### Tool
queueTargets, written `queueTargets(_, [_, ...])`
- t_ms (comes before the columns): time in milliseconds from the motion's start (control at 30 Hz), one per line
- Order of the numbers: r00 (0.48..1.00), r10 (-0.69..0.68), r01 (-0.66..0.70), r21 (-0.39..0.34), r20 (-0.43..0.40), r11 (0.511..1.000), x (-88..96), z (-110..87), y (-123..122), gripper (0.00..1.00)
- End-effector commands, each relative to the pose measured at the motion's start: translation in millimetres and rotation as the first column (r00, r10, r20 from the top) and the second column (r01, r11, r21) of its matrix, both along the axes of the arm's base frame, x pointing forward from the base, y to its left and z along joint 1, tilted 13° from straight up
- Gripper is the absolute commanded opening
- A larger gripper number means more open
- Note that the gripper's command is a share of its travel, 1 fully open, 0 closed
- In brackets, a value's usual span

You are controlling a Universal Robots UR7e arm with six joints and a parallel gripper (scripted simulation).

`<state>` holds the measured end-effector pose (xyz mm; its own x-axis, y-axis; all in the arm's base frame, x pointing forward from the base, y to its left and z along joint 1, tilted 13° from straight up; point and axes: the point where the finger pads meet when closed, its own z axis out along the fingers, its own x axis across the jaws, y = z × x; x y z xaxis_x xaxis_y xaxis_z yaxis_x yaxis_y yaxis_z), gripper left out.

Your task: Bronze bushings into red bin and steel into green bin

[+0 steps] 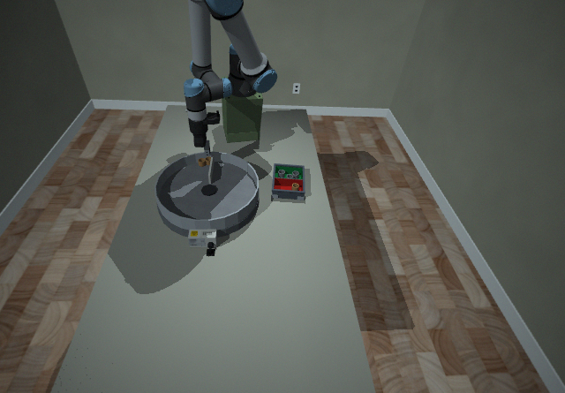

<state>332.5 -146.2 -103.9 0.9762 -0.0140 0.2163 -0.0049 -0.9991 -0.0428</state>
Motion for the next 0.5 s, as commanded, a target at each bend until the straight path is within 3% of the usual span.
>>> queueTargets(0, [1.0, -0.001, 0.001, -0.001, 0.001, 1.0, 2.5, -10.1, 0, 0.4])
queueTargets(300, [1.0, -0.001, 0.001, -0.002, 0.001, 1.0, 6.2, -27.3, 0, 0.4])
queueTargets(467, [1.0, -0.001, 0.001, -0.002, 0.001, 1.0, 6.2, -27.3, 0, 0.4])
